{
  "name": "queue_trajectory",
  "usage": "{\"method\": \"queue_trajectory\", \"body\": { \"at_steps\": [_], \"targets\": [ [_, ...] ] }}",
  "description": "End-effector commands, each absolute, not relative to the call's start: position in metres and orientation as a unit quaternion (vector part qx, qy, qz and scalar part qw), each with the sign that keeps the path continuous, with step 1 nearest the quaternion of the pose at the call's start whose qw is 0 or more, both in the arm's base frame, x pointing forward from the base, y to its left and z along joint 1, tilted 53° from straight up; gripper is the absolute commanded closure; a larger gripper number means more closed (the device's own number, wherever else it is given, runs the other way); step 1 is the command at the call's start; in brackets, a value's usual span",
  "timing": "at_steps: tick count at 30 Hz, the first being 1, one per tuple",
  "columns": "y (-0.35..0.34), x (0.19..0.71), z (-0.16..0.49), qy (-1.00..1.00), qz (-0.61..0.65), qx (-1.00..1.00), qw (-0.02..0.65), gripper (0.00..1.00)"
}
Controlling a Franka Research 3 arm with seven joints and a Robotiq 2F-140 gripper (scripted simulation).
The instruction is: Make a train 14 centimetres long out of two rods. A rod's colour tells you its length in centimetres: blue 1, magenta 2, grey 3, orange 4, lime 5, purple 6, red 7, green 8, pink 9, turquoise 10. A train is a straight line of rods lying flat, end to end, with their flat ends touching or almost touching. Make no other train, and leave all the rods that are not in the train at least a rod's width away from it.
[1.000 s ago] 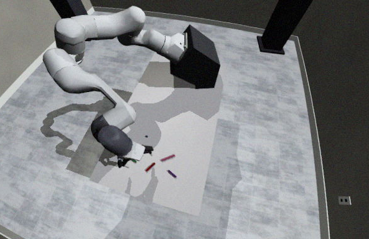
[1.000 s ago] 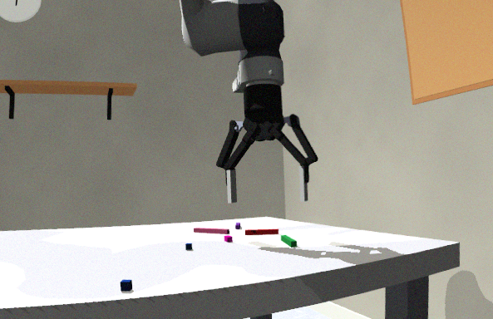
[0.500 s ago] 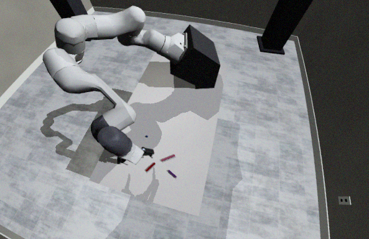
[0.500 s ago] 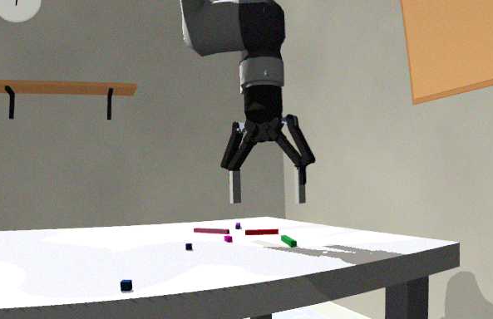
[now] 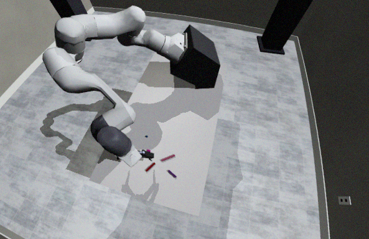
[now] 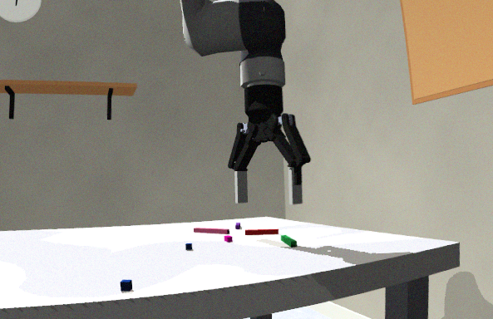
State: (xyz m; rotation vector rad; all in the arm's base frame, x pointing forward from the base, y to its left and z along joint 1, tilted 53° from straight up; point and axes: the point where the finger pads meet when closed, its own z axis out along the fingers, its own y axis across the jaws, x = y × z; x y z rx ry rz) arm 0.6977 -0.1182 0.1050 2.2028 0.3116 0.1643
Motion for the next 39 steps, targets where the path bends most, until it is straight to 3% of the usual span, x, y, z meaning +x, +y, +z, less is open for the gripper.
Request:
{"method": "queue_trajectory", "body": {
  "at_steps": [1, 39],
  "targets": [
    [-0.1174, 0.6973, 0.1047, 0.053, 0.107, 0.893, 0.433, 0.0],
    [-0.1213, 0.6957, 0.1075, -0.207, 0.226, 0.87, 0.386, 0.0]
  ]
}}
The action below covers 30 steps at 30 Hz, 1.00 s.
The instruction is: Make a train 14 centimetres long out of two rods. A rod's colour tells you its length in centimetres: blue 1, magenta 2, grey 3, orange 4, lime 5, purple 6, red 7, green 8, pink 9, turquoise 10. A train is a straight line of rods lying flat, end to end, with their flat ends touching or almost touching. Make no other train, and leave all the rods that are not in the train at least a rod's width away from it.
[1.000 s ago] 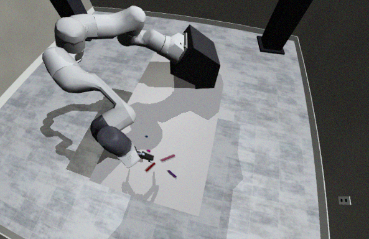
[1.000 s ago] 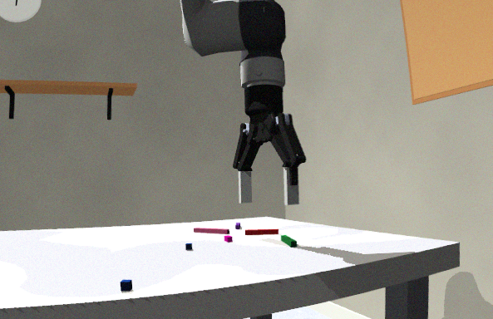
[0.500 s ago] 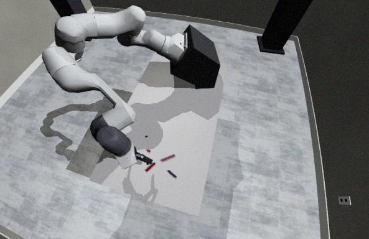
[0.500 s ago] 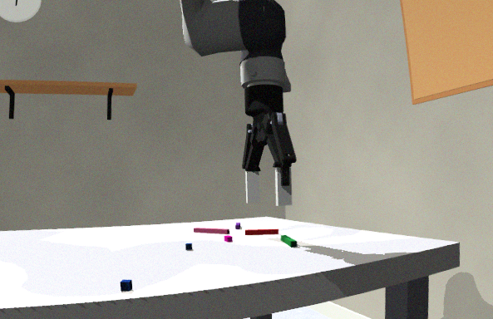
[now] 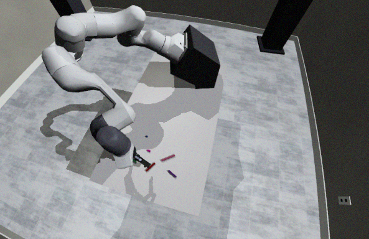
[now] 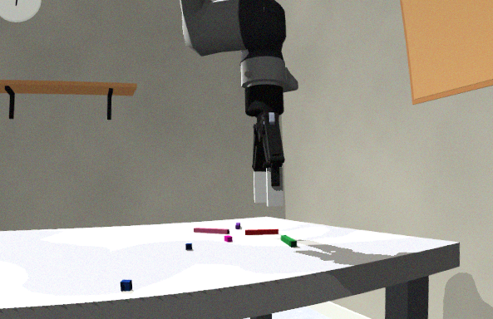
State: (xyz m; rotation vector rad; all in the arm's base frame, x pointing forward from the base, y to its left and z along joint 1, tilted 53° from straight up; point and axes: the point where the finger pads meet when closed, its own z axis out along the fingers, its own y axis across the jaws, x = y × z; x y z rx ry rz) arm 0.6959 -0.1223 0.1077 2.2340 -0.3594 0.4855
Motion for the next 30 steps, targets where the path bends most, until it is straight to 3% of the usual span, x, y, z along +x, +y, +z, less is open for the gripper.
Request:
{"method": "queue_trajectory", "body": {
  "at_steps": [1, 30],
  "targets": [
    [-0.1214, 0.6957, 0.1075, -0.213, 0.229, 0.869, 0.384, 0.0],
    [-0.1244, 0.6947, 0.1104, -0.4, 0.308, 0.8, 0.324, 0.0]
  ]
}}
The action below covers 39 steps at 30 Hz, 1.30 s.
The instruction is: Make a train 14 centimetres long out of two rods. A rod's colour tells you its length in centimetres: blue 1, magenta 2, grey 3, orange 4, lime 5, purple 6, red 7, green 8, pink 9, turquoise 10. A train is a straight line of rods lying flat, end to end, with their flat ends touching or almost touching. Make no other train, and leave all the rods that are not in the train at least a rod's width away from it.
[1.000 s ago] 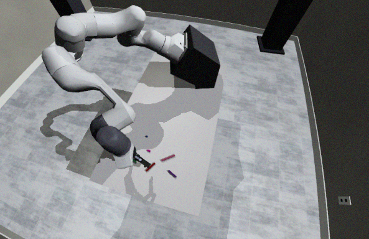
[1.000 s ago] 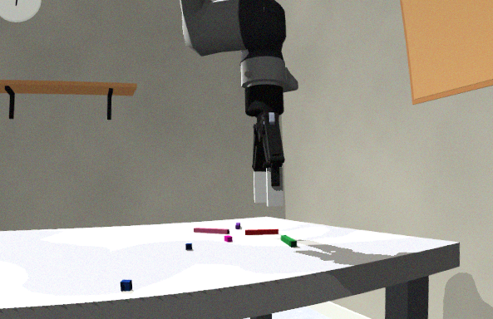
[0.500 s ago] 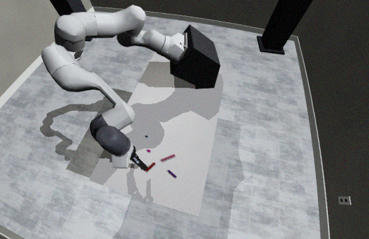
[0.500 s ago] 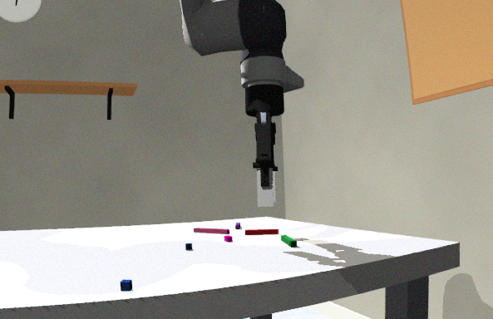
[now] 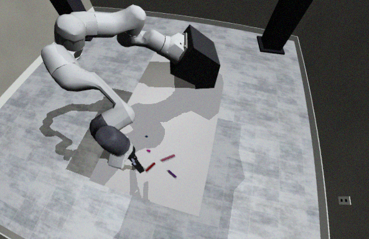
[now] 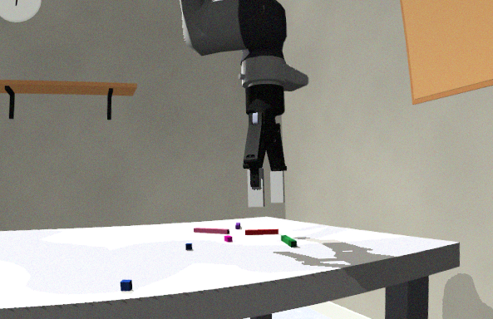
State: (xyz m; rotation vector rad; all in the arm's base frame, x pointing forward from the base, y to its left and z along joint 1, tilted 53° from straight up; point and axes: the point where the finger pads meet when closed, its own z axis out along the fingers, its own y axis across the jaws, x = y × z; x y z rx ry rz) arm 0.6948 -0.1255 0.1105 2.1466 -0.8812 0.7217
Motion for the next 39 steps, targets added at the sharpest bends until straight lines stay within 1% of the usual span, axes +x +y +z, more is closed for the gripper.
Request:
{"method": "queue_trajectory", "body": {
  "at_steps": [1, 26, 39],
  "targets": [
    [-0.1245, 0.6947, 0.1105, -0.406, 0.31, 0.797, 0.322, 0.0],
    [-0.127, 0.6941, 0.1133, -0.54, 0.363, 0.713, 0.262, 0.0],
    [-0.1285, 0.6937, 0.1153, -0.619, 0.39, 0.646, 0.219, 0.0]
  ]
}}
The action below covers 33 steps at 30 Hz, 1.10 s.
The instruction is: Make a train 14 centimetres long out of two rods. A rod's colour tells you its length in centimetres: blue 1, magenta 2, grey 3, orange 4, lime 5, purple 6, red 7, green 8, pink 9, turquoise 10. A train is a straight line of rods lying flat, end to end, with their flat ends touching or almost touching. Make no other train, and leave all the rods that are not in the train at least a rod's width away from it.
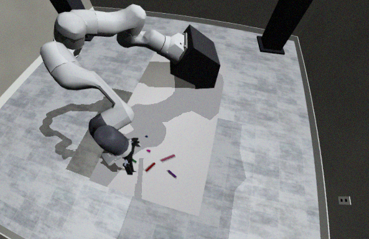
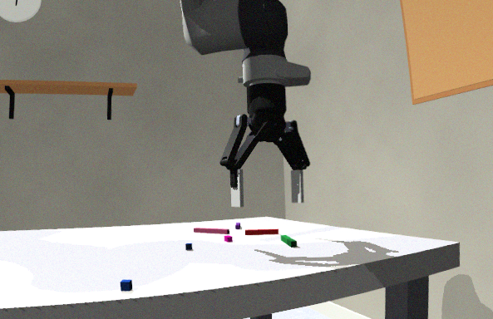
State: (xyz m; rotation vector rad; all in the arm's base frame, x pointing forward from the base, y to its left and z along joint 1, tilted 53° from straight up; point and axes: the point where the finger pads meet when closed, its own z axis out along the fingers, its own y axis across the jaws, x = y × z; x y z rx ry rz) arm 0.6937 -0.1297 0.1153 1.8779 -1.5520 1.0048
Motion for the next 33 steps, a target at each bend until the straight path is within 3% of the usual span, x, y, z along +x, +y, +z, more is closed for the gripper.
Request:
{"method": "queue_trajectory", "body": {
  "at_steps": [1, 33],
  "targets": [
    [-0.1286, 0.6937, 0.1154, -0.624, 0.392, 0.641, 0.216, 0.0],
    [-0.132, 0.6932, 0.1202, -0.761, 0.433, 0.469, 0.113, 0.0]
  ]
}}
